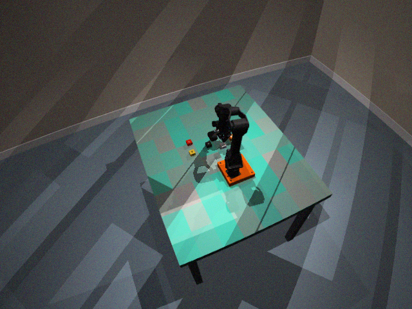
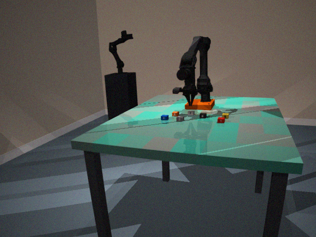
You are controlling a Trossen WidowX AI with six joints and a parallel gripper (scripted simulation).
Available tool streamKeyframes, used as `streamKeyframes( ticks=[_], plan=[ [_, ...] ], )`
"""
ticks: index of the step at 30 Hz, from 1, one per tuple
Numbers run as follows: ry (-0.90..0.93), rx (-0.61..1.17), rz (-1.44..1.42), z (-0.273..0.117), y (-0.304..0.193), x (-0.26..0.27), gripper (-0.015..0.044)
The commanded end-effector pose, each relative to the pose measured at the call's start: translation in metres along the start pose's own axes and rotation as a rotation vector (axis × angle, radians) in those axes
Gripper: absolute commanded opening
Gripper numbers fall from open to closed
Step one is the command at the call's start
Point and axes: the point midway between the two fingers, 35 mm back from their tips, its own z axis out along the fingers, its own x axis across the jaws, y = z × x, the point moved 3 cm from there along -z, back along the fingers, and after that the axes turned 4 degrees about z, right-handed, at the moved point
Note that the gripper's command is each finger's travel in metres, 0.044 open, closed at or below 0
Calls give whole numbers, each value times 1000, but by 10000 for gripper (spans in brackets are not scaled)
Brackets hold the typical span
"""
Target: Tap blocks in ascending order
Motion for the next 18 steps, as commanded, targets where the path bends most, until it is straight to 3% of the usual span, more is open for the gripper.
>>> streamKeyframes(
  ticks=[1,18],
  plan=[
    [-4,-12,0,5,2,-1,20],
    [-4,-12,0,32,2,-1,20]
  ],
)
